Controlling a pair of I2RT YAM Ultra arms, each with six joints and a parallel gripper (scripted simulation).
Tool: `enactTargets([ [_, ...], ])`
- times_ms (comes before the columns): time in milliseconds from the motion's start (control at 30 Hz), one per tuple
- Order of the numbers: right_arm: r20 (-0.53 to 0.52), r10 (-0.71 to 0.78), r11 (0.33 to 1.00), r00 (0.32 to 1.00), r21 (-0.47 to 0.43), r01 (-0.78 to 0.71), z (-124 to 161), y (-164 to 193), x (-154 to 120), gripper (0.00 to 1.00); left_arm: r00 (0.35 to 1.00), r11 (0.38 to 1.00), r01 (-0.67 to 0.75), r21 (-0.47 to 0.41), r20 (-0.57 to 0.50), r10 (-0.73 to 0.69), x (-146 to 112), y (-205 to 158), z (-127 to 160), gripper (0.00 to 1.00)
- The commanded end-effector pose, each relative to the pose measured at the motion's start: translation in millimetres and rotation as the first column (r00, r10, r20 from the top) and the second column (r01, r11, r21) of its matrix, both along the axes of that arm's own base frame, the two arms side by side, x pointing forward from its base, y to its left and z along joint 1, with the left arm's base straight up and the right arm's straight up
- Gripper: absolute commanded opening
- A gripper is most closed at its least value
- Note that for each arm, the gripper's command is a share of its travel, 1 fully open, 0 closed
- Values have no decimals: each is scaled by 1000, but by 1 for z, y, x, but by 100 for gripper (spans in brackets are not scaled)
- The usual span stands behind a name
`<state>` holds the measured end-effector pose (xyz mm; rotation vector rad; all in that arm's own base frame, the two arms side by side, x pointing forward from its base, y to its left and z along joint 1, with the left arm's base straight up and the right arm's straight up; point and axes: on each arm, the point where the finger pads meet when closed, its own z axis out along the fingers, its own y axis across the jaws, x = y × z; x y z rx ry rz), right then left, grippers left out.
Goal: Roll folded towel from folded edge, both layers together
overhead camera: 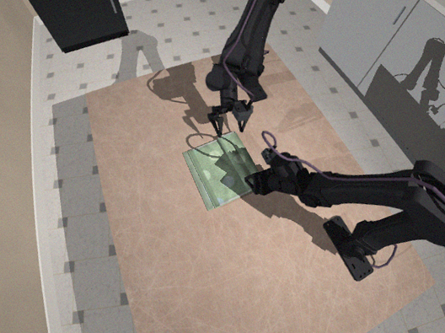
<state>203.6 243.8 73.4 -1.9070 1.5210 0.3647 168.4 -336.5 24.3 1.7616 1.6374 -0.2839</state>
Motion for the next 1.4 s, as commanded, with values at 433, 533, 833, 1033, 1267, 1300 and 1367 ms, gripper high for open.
enactTargets([
  [433, 20, 3, 1000, 1000, 28, -4, 8, 3, -2, 98, 1000, 1000, -6, -12, 2, 6, 0, -2, -4, 38],
  [533, 20, 3, 1000, 1000, 28, -4, 8, 3, -2, 98, 1000, 1000, -6, -12, 2, 6, 0, -2, -4, 36],
  [833, 20, 3, 1000, 1000, 28, -4, 8, 3, -2, 98, 1000, 1000, -6, -12, 2, 6, 0, -2, -4, 28],
  [1033, 20, 3, 1000, 1000, 28, -4, 8, 3, -2, 98, 1000, 1000, -6, -12, 2, 6, 0, -2, -4, 24],
  [1267, 20, 3, 1000, 1000, 28, -4, 8, 3, -2, 98, 1000, 1000, -6, -12, 2, 6, 0, -2, -4, 22],
  [1300, 20, 3, 1000, 1000, 28, -4, 8, 3, -2, 98, 1000, 1000, -6, -12, 2, 6, 0, -2, -4, 22],
  [1367, 20, 3, 1000, 1000, 28, -4, 8, 3, -2, 98, 1000, 1000, -6, -12, -2, 6, 0, -2, -4, 22],
])
